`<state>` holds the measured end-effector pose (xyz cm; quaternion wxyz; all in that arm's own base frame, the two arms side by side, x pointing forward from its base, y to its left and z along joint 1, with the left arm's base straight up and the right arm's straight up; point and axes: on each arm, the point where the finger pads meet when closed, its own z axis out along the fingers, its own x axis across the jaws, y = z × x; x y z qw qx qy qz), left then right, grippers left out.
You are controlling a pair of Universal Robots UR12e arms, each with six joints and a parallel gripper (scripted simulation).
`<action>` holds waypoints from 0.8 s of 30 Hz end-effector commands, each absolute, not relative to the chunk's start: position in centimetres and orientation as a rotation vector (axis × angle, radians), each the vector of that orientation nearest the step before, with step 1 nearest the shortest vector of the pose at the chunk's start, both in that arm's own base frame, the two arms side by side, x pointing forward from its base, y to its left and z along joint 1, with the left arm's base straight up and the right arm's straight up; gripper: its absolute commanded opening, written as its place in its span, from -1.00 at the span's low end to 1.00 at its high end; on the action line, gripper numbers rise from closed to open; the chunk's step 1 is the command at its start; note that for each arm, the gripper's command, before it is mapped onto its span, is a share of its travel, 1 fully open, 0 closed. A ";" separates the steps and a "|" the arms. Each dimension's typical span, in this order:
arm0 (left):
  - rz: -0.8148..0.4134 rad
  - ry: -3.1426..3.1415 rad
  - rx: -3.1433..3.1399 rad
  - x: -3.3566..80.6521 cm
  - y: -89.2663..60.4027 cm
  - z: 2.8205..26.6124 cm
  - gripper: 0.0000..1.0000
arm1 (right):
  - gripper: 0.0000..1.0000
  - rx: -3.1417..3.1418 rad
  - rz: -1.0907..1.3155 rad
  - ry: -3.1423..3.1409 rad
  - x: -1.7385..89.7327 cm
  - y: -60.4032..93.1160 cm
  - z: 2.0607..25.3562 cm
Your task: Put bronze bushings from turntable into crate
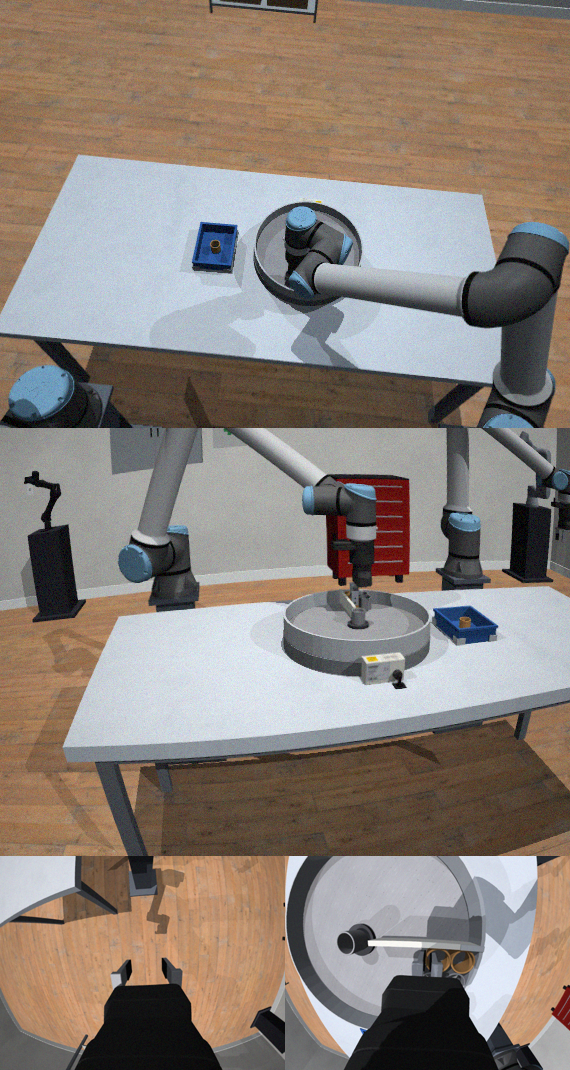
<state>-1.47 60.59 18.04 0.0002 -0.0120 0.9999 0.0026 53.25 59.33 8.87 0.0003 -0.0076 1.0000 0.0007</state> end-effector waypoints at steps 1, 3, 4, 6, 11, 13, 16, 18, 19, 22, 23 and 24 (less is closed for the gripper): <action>0.000 3.141 -0.043 -1.6 60.4 17.7 1.00 | -1.00 -0.023 0.001 3.141 53.2 59.2 8.9; 0.000 3.141 -0.043 -1.6 60.4 17.7 1.00 | -1.00 -0.023 0.001 3.141 53.2 59.2 8.9; 0.000 3.141 -0.043 -1.6 60.4 17.7 1.00 | -1.00 -0.023 0.001 3.141 53.2 59.2 8.9; 0.000 3.141 -0.043 -1.6 60.4 17.7 1.00 | -1.00 -0.023 0.002 3.141 53.2 59.2 9.0; 0.000 3.141 -0.043 -1.6 60.4 17.7 1.00 | -1.00 -0.023 0.008 3.139 53.4 59.4 10.3; 0.000 3.141 -0.043 -1.6 60.4 17.7 1.00 | -1.00 -0.023 0.008 3.139 53.4 59.4 11.0; 0.000 3.141 -0.043 -1.6 60.4 17.7 1.00 | -1.00 -0.023 0.008 3.139 53.4 59.4 11.4; 0.000 3.141 -0.043 -1.6 60.4 17.7 1.00 | -1.00 -0.023 0.008 3.139 53.4 59.4 12.3; 0.000 3.141 -0.043 -1.6 60.4 17.7 1.00 | -1.00 -0.023 0.008 3.139 53.4 59.4 12.8; 0.000 3.141 -0.043 -1.6 60.4 17.7 1.00 | -1.00 -0.023 0.008 3.139 53.4 59.4 14.3; 0.000 3.141 -0.043 -1.6 60.4 17.7 1.00 | -1.00 -0.023 0.008 3.139 53.3 59.4 14.7; 0.000 3.141 -0.043 -1.6 60.4 17.7 1.00 | -1.00 -0.023 0.008 3.139 53.3 59.4 15.1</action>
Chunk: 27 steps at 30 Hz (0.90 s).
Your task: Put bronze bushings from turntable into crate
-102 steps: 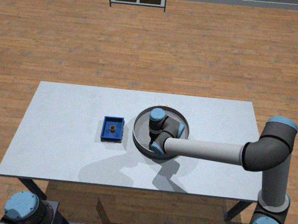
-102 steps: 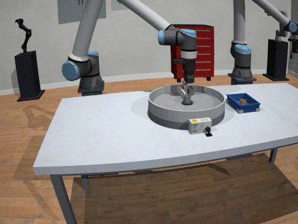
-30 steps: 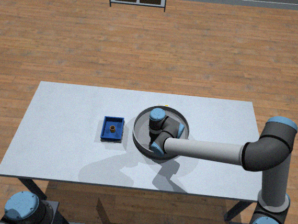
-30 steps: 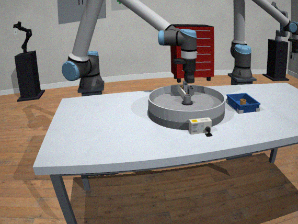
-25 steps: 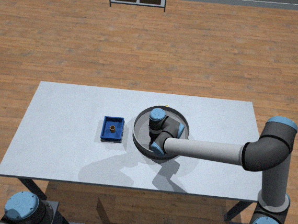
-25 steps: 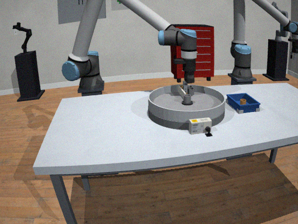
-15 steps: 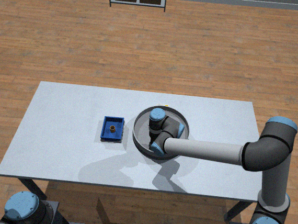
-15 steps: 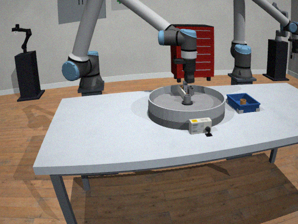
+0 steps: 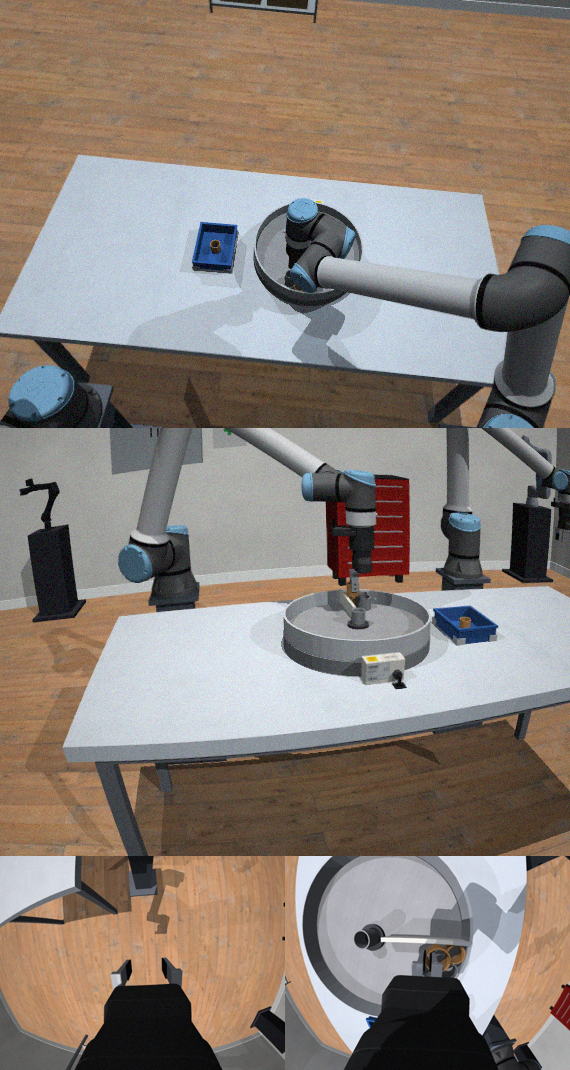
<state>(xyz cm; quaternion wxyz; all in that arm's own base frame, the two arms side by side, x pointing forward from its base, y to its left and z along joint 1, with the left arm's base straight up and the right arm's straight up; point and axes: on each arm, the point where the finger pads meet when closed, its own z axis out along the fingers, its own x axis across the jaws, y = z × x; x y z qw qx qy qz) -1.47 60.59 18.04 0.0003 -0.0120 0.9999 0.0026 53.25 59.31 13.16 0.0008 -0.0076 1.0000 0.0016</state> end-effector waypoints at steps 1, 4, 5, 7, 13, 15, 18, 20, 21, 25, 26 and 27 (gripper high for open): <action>0.000 3.141 -0.043 -1.6 60.4 17.7 1.00 | -1.00 -0.023 0.008 3.139 53.3 59.4 15.5; 0.000 3.141 -0.043 -1.6 60.4 17.7 1.00 | -1.00 -0.023 0.008 3.139 53.3 59.4 16.4; 0.000 3.141 -0.043 -1.6 60.4 17.7 1.00 | -1.00 -0.023 0.008 3.139 53.3 59.4 16.6; 0.000 3.141 -0.043 -1.6 60.4 17.7 1.00 | -1.00 -0.023 0.008 3.139 53.3 59.4 16.7; 0.000 3.141 -0.043 -1.6 60.4 17.7 1.00 | -1.00 -0.023 -0.004 3.143 53.2 59.2 16.2; 0.000 3.141 -0.043 -1.6 60.4 17.7 1.00 | -1.00 -0.023 -0.002 3.142 53.2 59.2 16.3; 0.000 3.141 -0.043 -1.6 60.4 17.7 1.00 | -1.00 -0.023 0.001 3.141 53.2 59.2 16.5; 0.000 3.141 -0.043 -1.6 60.4 17.7 1.00 | -1.00 -0.023 0.002 3.141 53.2 59.2 16.5; 0.000 3.141 -0.043 -1.6 60.4 17.7 1.00 | -1.00 -0.023 0.002 3.141 53.2 59.2 16.5; 0.000 3.141 -0.043 -1.6 60.4 17.7 1.00 | -1.00 -0.023 0.002 3.141 53.2 59.2 16.5; 0.000 3.141 -0.043 -1.6 60.4 17.7 1.00 | -1.00 -0.023 0.002 3.141 53.2 59.2 16.5; 0.000 3.141 -0.043 -1.6 60.4 17.7 1.00 | -1.00 -0.023 0.002 3.141 53.2 59.2 16.5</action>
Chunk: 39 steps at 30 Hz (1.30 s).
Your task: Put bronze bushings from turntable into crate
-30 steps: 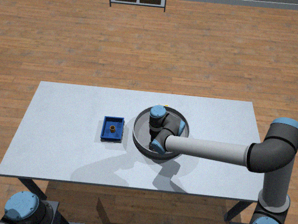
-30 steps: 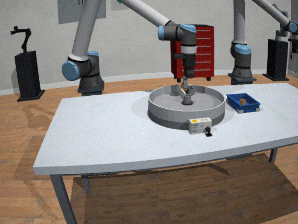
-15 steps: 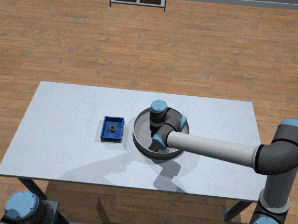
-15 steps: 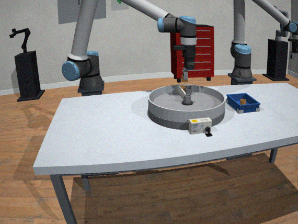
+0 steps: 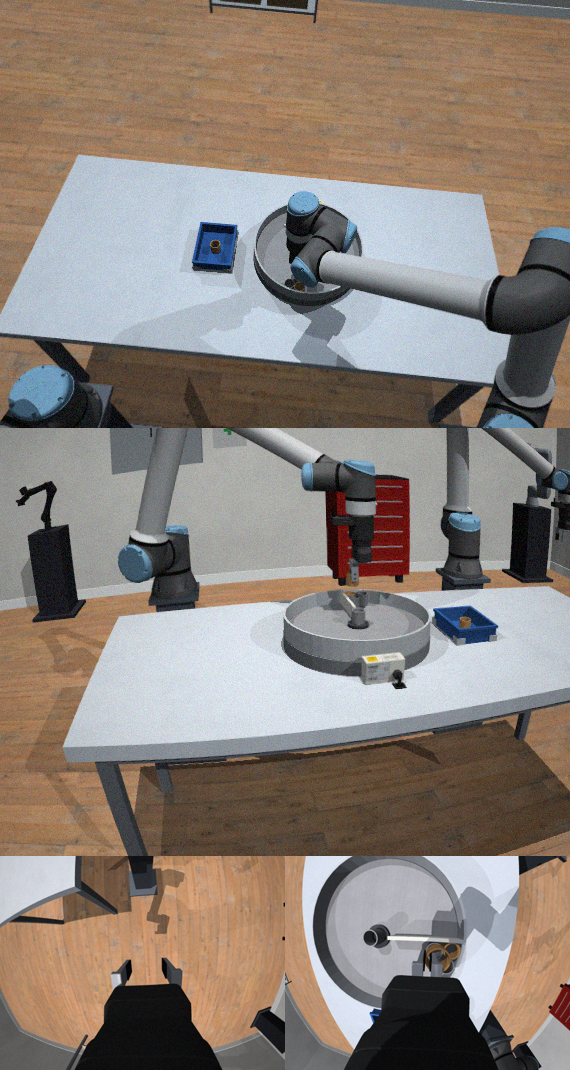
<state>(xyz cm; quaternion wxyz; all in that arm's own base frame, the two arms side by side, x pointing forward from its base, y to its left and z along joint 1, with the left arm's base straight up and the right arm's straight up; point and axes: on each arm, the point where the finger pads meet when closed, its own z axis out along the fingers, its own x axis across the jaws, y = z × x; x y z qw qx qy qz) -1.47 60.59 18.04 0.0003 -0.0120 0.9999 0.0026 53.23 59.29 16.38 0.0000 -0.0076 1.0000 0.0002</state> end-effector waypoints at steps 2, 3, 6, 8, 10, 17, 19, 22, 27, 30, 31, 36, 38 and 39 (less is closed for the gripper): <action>0.000 3.141 -0.043 -1.6 60.4 17.7 1.00 | -1.00 -0.023 0.002 3.141 53.2 59.2 16.5; 0.000 3.141 -0.043 -1.6 60.4 17.7 1.00 | -1.00 -0.023 0.002 3.141 53.2 59.2 16.5; 0.000 3.141 -0.043 -1.6 60.4 17.7 1.00 | -1.00 -0.023 0.002 3.141 53.2 59.2 16.5; 0.000 3.141 -0.043 -1.6 60.4 17.7 1.00 | -1.00 -0.023 0.002 3.141 53.2 59.2 16.5; 0.000 3.141 -0.043 -1.6 60.4 17.7 1.00 | -1.00 -0.023 0.002 3.141 53.2 59.2 16.5; 0.000 3.141 -0.043 -1.6 60.4 17.7 1.00 | -1.00 -0.023 0.002 3.141 53.2 59.2 16.5; 0.000 3.141 -0.043 -1.6 60.4 17.7 1.00 | -1.00 -0.023 0.002 3.141 53.2 59.2 16.5; 0.000 3.141 -0.043 -1.6 60.4 17.7 1.00 | -1.00 -0.023 0.002 3.141 53.3 59.3 16.5; 0.000 3.141 -0.043 -1.6 60.4 17.7 1.00 | -1.00 -0.024 0.004 3.140 53.4 59.6 16.6; 0.000 3.141 -0.043 -1.6 60.4 17.7 1.00 | -1.00 -0.024 0.003 3.141 53.4 59.9 16.5; 0.000 3.141 -0.043 -1.6 60.4 17.7 1.00 | -1.00 -0.024 0.003 3.141 53.4 59.9 16.5; 0.000 3.141 -0.043 -1.6 60.4 17.7 1.00 | -1.00 -0.026 0.003 3.141 53.5 60.6 16.5; 0.000 3.141 -0.043 -1.6 60.4 17.7 1.00 | -1.00 -0.025 0.003 3.141 53.6 61.1 16.5; 0.000 3.141 -0.043 -1.6 60.4 17.7 1.00 | -1.00 -0.025 0.003 3.141 53.6 61.3 16.5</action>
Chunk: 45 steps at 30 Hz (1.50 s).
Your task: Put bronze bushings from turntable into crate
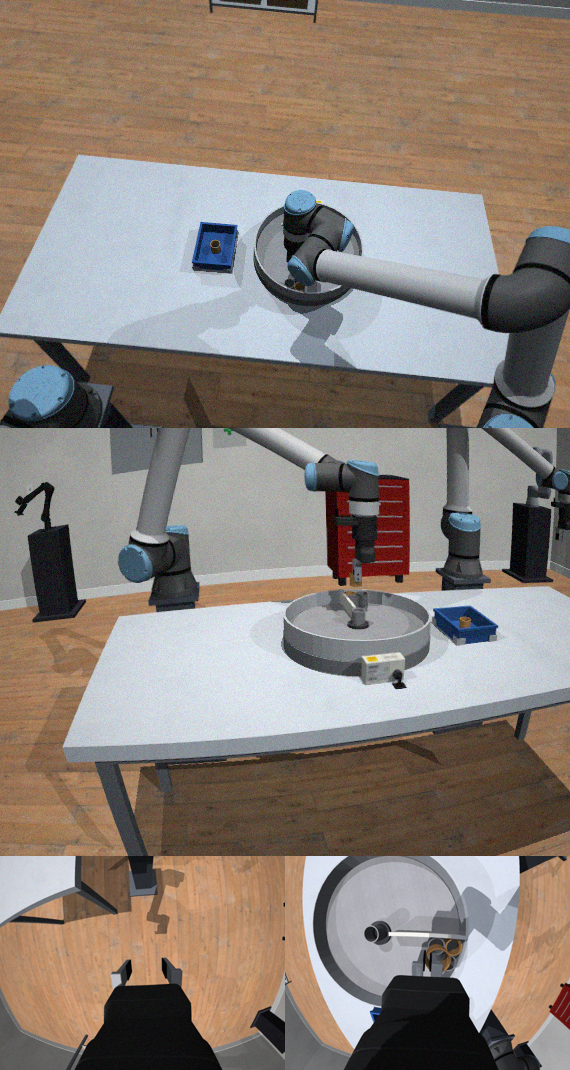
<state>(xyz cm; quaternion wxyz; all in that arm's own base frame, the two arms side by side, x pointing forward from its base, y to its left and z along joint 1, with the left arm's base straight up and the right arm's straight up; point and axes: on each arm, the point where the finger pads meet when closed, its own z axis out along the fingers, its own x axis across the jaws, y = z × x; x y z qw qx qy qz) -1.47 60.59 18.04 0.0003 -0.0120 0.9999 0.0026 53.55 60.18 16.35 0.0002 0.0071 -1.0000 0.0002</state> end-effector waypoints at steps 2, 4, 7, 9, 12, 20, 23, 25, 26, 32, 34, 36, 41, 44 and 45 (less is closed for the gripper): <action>0.000 3.141 -0.043 -1.6 60.4 17.7 1.00 | -1.00 0.025 -0.003 -3.142 53.8 61.9 16.5; 0.000 3.141 -0.043 -1.6 60.4 17.7 1.00 | -1.00 0.025 -0.003 -3.142 53.9 62.6 16.5; 0.000 3.141 -0.043 -1.6 60.4 17.7 1.00 | -1.00 0.025 -0.003 -3.142 54.2 63.7 16.5; 0.000 3.141 -0.043 -1.6 60.4 17.7 1.00 | -1.00 0.025 -0.003 -3.142 54.3 64.2 16.5; 0.000 3.141 -0.043 -1.6 60.4 17.7 1.00 | -1.00 0.025 -0.003 -3.142 54.5 65.1 16.5; 0.000 3.141 -0.043 -1.6 60.4 17.7 1.00 | -1.00 0.025 -0.003 -3.142 55.5 69.4 16.5; 0.000 3.141 -0.043 -1.6 60.4 17.7 1.00 | -1.00 0.025 -0.003 -3.142 55.9 71.2 16.5; 0.000 3.141 -0.043 -1.6 60.4 17.7 1.00 | -1.00 0.025 -0.003 -3.142 56.2 72.5 16.5; 0.000 3.141 -0.043 -1.6 60.4 17.7 1.00 | -1.00 0.025 -0.003 -3.142 56.2 72.5 16.5; 0.000 3.141 -0.043 -1.6 60.4 17.7 1.00 | -1.00 0.025 -0.003 -3.142 57.0 75.6 16.5; 0.000 3.141 -0.043 -1.6 60.4 17.7 1.00 | -1.00 0.025 -0.003 -3.142 57.3 76.9 16.5; 0.000 3.141 -0.043 -1.6 60.4 17.7 1.00 | -1.00 0.025 -0.003 -3.142 57.6 78.2 16.5; 0.000 3.141 -0.043 -1.6 60.4 17.7 1.00 | -1.00 0.025 -0.003 -3.142 58.3 81.2 16.5; 0.000 3.141 -0.043 -1.6 60.4 17.7 1.00 | -1.00 0.025 -0.003 -3.142 58.4 81.8 16.5; 0.000 3.141 -0.043 -1.6 60.4 17.7 1.00 | -1.00 0.024 -0.003 -3.142 58.6 82.3 16.5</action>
